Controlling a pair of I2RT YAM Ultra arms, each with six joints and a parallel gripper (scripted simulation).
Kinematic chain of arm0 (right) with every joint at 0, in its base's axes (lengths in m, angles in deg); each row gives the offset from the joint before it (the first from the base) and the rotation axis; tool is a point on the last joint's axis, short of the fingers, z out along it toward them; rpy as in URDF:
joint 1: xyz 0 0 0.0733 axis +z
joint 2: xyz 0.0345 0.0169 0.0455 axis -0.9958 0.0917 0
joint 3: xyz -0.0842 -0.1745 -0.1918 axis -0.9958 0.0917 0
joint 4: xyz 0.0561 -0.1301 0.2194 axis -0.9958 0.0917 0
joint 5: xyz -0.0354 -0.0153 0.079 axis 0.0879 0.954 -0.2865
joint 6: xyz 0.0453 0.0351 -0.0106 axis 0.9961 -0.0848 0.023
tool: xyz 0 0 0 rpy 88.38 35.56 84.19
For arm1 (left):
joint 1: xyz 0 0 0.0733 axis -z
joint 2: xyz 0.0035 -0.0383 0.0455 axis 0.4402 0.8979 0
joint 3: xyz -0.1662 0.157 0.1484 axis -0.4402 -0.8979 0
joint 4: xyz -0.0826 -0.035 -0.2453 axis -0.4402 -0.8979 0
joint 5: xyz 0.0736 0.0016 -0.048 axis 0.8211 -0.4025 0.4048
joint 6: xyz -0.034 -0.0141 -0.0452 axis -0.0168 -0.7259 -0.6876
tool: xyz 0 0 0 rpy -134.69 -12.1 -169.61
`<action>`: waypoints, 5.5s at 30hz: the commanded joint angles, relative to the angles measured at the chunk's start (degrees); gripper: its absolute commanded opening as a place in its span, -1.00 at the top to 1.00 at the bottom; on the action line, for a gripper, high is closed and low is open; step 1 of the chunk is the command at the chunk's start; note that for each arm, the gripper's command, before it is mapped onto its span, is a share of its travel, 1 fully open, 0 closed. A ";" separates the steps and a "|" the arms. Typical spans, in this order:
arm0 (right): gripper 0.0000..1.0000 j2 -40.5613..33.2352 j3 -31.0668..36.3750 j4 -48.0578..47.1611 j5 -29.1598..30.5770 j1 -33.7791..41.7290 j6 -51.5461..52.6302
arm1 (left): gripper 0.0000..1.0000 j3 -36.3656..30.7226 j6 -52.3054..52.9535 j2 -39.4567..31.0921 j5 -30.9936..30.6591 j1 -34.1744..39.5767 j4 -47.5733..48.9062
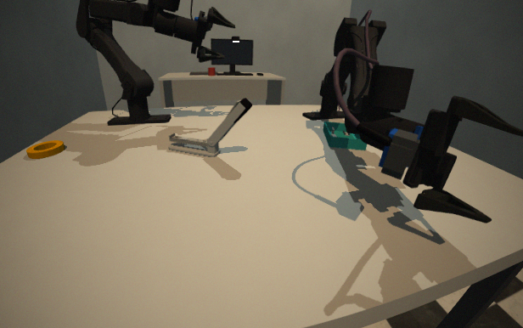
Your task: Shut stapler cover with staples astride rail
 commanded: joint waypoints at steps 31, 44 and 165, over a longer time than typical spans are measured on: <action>-1.00 -7.47 0.12 22.51 34.40 -10.51 52.78 | -1.00 -24.75 -46.74 -51.74 -13.64 24.66 -38.56; -1.00 6.45 -7.81 30.75 39.85 -17.53 69.06 | -1.00 -37.77 -69.14 -75.56 -19.50 36.15 -57.93; 0.00 79.34 -92.21 74.57 37.28 -15.15 53.07 | -1.00 -32.40 -88.78 -105.87 -23.06 40.57 -97.67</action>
